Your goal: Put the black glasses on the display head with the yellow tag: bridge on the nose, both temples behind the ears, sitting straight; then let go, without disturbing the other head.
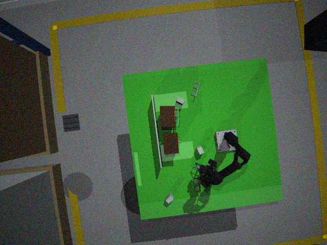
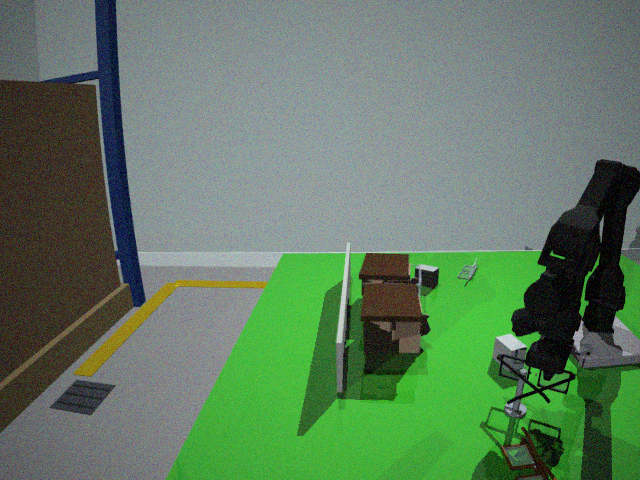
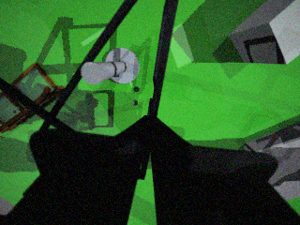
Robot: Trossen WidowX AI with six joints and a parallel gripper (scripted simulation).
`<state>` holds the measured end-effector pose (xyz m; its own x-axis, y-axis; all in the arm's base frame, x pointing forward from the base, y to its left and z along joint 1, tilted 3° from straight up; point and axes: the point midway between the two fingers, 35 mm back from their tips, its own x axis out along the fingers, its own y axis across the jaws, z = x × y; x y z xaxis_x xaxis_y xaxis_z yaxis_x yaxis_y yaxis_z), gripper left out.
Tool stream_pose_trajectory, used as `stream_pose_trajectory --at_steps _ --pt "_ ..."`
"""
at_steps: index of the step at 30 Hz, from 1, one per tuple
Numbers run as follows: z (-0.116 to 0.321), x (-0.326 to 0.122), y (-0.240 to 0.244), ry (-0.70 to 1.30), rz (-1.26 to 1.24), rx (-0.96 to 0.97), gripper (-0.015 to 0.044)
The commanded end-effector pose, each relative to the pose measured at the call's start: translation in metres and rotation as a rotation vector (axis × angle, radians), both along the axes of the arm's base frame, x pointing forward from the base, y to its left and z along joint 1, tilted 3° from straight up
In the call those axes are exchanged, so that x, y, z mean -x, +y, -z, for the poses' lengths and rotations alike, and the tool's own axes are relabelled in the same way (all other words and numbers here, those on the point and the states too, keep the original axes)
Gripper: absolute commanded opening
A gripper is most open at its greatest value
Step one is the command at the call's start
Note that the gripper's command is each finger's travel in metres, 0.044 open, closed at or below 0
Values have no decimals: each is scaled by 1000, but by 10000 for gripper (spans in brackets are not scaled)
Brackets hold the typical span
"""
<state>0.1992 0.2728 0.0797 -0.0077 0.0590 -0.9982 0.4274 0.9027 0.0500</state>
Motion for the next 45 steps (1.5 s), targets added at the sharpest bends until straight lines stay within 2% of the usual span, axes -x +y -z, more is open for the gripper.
stream_pose_trajectory --at_steps 1,45 --pt "-1 3 -1 1 4 -6 0" --pt "-1 30 -11 3 4 -5 0"
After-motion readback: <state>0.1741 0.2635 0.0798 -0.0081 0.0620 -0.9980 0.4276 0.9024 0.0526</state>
